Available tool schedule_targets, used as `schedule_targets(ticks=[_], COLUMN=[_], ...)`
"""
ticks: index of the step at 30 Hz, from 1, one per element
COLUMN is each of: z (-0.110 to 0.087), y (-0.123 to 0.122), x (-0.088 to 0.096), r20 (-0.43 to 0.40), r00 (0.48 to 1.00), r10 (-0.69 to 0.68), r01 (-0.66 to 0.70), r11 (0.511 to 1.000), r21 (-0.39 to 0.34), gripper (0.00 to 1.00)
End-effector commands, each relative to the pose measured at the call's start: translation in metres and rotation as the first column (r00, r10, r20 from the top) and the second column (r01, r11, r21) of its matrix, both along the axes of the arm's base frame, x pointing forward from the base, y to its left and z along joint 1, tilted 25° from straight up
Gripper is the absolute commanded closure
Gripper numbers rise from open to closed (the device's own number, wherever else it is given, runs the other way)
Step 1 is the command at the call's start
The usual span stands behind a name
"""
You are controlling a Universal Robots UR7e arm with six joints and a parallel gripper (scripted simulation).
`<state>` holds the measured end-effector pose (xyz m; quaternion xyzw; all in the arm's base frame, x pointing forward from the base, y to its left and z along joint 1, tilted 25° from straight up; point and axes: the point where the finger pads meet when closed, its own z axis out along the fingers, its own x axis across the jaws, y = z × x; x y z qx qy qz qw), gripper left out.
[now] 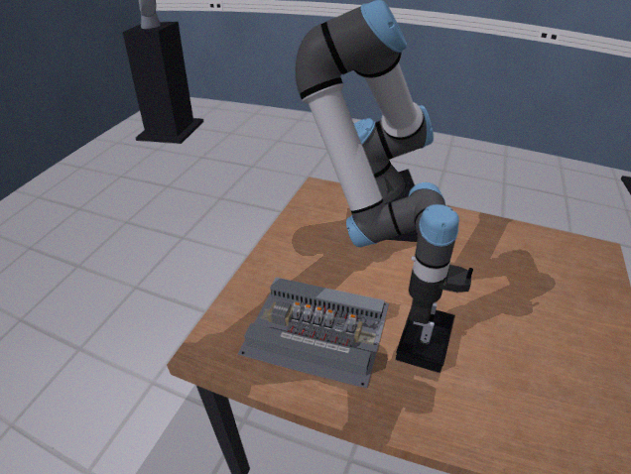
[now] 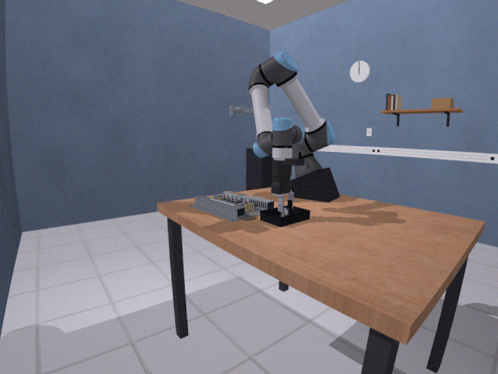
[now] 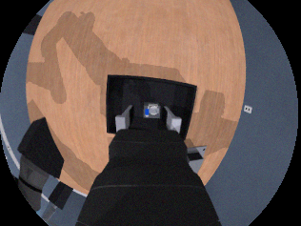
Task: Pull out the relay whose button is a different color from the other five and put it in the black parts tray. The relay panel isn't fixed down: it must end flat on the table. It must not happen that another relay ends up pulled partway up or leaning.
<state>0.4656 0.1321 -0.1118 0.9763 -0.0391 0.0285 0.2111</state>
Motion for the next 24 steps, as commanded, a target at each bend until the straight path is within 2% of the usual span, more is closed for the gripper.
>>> schedule_targets(ticks=[1, 24], z=[0.0033, 0.0111], y=[0.0026, 0.0061], x=[0.0007, 0.0003], r20=[0.003, 0.003], r00=[1.000, 1.000], r10=[0.002, 0.002], r01=[-0.002, -0.002], r11=[1.000, 1.000], r21=[0.000, 0.000], gripper=[0.02, 0.02])
